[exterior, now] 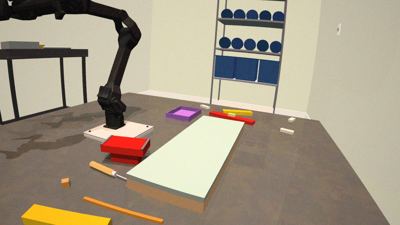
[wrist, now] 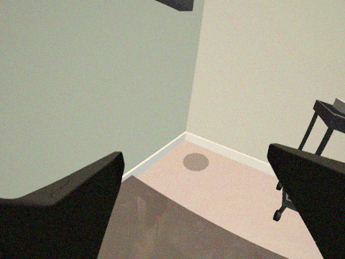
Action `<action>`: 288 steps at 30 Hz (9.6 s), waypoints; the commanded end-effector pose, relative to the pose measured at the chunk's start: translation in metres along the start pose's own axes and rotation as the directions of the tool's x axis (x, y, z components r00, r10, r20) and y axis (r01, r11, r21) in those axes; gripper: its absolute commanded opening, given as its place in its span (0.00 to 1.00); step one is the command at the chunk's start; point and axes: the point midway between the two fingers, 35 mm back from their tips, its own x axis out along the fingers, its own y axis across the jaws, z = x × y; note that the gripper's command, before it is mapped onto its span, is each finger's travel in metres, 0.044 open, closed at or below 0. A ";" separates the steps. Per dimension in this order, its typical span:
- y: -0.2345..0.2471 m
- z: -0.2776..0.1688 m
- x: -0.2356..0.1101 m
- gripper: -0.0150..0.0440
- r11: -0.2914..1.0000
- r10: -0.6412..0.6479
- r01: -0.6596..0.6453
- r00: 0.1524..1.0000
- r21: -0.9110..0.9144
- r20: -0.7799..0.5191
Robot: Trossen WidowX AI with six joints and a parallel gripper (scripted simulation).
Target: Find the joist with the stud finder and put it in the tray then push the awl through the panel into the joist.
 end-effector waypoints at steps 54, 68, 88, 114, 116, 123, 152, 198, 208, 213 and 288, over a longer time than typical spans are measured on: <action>0.125 -0.319 -0.340 1.00 -0.949 0.132 -0.265 0.168 -0.174 -0.977; 0.129 -0.341 -0.338 1.00 -0.949 0.132 -0.265 0.168 -0.174 -0.977; 0.132 -0.364 -0.335 0.87 -0.949 0.132 -0.265 0.168 -0.173 -0.977; 0.129 -0.345 -0.337 0.25 -0.949 0.132 -0.265 0.168 -0.173 -0.977; 0.129 -0.342 -0.338 0.25 -0.949 0.132 -0.265 0.168 -0.173 -0.977; 0.127 -0.331 -0.339 0.25 -0.949 0.132 -0.265 0.168 -0.173 -0.977; 0.163 -0.322 -0.329 0.25 -0.939 0.183 -0.257 0.187 -0.227 -0.965; 0.154 -0.325 -0.331 0.25 -0.861 0.402 -0.226 0.244 -0.455 -0.883; 0.153 -0.326 -0.332 0.25 -0.835 0.452 -0.212 0.260 -0.507 -0.853; 0.152 -0.327 -0.332 0.25 -0.821 0.477 -0.205 0.267 -0.533 -0.837; 0.144 -0.336 -0.334 0.25 -0.524 0.783 -0.104 0.331 -0.846 -0.526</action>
